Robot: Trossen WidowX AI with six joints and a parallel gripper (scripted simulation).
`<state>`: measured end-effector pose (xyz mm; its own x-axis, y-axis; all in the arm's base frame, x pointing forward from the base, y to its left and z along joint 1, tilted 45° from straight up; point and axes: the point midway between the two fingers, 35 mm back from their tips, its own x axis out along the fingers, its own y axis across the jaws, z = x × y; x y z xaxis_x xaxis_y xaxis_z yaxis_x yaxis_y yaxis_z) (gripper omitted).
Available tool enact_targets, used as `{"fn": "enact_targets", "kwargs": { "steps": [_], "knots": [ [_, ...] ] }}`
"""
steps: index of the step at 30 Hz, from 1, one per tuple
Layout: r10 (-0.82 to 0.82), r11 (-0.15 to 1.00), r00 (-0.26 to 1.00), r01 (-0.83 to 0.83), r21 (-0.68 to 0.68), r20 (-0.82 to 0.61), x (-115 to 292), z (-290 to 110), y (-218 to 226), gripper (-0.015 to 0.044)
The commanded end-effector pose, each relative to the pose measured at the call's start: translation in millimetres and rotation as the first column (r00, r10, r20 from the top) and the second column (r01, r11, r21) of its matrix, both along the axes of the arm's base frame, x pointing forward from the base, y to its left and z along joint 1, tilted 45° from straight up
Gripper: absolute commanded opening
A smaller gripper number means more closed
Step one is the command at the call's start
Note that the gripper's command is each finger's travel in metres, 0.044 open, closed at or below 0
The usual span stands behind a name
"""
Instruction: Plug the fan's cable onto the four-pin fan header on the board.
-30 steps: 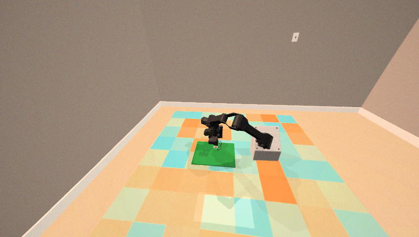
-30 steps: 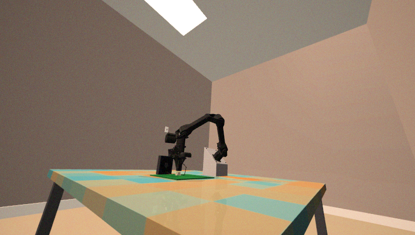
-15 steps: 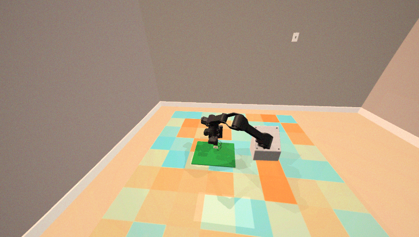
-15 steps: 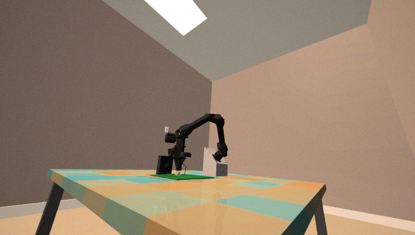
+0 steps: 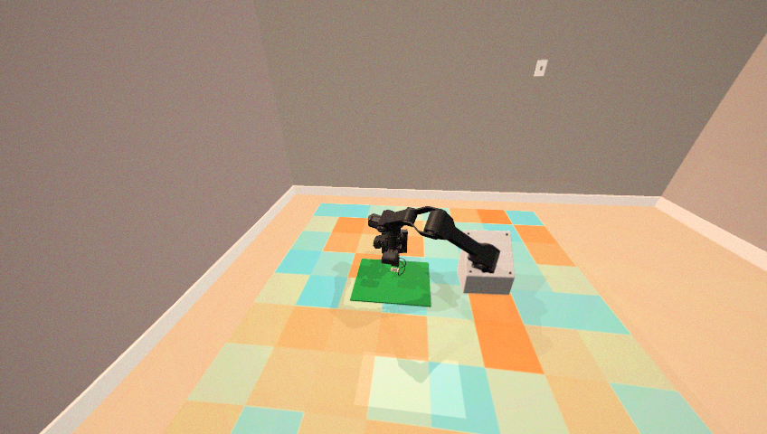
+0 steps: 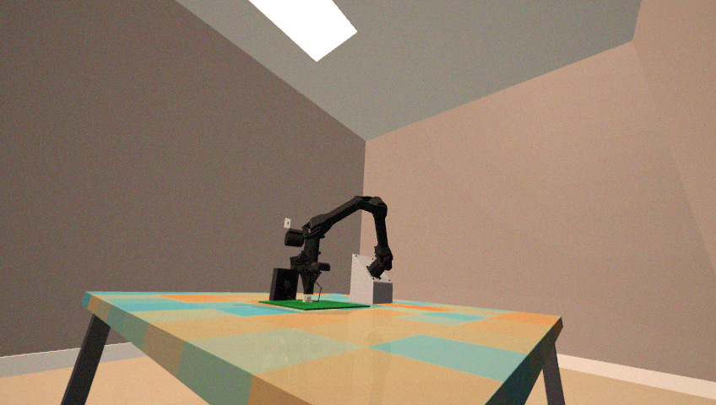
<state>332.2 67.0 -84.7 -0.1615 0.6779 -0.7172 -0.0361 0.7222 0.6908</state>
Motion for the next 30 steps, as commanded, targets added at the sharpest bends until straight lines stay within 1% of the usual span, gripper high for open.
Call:
{"fn": "enact_targets", "kwargs": {
  "steps": [1,30],
  "knots": [
    [0.003,1.000,1.000,-0.003,0.003,0.007,0.4,1.3,0.5,0.0000],
    [0.000,1.000,1.000,0.000,0.003,0.004,1.3,-1.3,2.2,0.0000]
  ]
}}
